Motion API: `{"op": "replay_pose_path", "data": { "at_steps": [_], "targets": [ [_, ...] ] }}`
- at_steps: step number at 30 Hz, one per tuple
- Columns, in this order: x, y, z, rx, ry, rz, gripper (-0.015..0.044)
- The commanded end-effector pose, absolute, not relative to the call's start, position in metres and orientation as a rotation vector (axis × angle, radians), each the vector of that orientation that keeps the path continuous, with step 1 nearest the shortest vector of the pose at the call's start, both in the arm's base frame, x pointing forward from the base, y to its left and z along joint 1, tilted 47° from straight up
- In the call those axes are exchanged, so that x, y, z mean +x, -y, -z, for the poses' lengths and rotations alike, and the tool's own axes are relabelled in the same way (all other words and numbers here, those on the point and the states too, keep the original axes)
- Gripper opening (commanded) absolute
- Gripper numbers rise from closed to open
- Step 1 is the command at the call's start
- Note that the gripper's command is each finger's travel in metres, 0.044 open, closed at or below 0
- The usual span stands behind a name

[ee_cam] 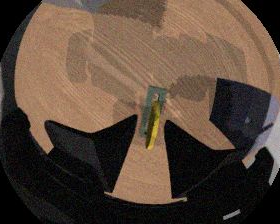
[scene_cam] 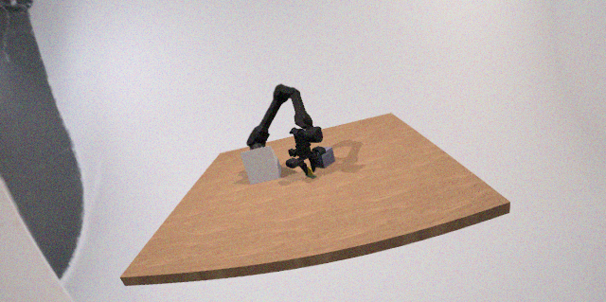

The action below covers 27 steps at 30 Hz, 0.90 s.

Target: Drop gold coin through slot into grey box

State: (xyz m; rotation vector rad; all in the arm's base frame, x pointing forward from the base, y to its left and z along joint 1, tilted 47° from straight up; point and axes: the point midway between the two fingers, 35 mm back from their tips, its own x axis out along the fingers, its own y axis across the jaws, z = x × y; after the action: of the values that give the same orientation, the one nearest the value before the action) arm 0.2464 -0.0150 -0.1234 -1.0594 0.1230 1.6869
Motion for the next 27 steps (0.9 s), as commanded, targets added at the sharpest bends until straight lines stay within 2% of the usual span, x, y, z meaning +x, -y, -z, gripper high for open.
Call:
{"op": "replay_pose_path", "data": {
  "at_steps": [1, 5, 27],
  "targets": [
    [0.244, 0.012, 0.125, -1.047, -0.125, -1.687, 0.0108],
    [0.244, 0.012, 0.125, -1.047, -0.125, -1.687, 0.0003],
    [0.248, 0.033, 0.108, -1.051, -0.130, -1.686, 0.0000]
  ]
}}
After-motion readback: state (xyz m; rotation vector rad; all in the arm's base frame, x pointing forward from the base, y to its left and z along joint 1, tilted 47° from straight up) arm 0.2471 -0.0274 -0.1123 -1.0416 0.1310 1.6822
